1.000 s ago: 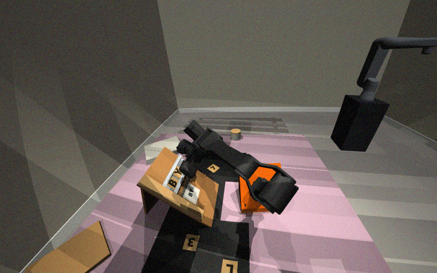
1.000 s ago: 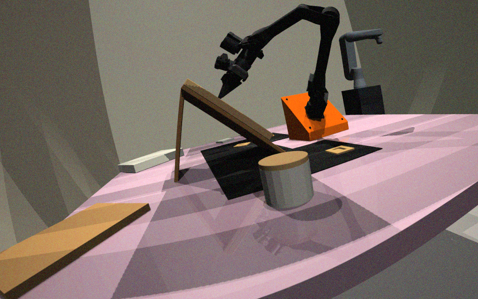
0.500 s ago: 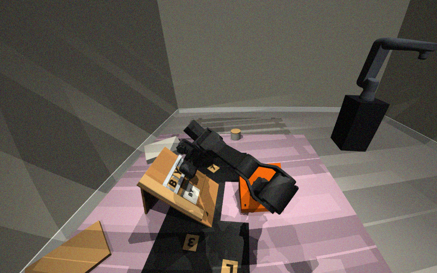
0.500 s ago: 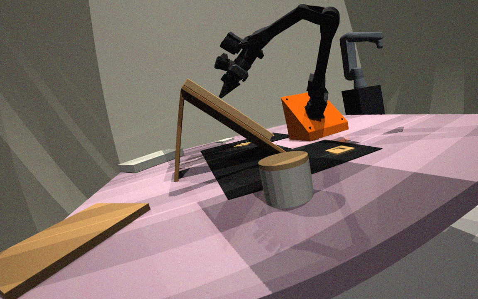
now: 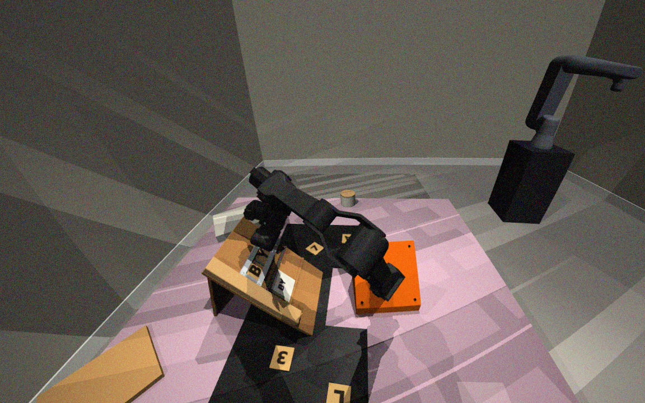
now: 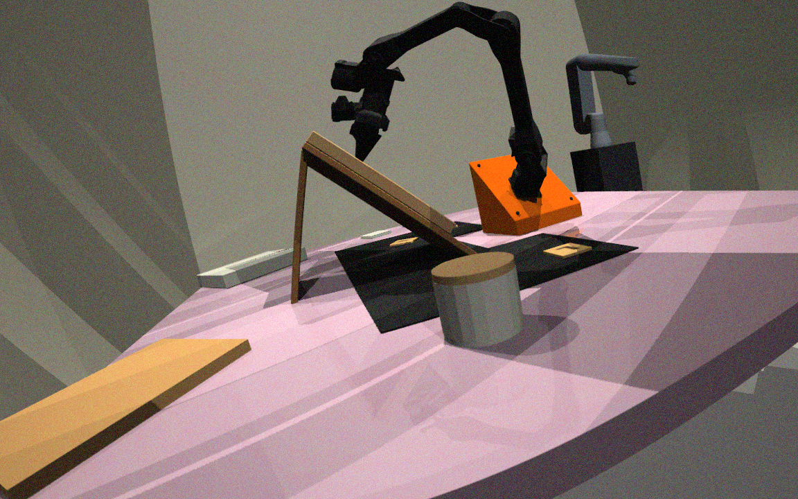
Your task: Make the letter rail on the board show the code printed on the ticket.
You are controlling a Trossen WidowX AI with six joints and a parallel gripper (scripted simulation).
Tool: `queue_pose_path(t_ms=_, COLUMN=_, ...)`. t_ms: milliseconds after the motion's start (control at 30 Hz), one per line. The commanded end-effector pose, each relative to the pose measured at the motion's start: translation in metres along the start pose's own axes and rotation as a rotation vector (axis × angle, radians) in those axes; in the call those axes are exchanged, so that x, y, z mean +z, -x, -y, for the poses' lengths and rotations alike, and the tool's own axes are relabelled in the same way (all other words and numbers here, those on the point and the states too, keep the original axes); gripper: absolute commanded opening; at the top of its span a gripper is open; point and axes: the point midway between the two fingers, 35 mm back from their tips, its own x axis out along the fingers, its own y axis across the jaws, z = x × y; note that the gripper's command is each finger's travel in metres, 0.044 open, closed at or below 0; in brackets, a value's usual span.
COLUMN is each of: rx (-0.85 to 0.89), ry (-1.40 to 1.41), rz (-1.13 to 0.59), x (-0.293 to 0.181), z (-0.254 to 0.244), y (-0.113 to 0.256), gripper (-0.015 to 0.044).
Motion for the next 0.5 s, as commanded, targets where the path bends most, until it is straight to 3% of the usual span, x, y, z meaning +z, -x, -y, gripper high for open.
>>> queue_pose_path(t_ms=0, rx=0.006, ry=0.016, rz=-0.169, x=0.0017, z=0.0053, y=-0.0058, gripper=0.0)
queue_pose_path(t_ms=200, rx=0.042, ry=0.039, rz=-0.367, x=0.0005, z=0.0072, y=-0.0063, gripper=0.0)
queue_pose_path(t_ms=467, rx=0.044, ry=0.04, rz=-0.373, x=0.0005, z=0.0072, y=-0.0062, gripper=0.0)
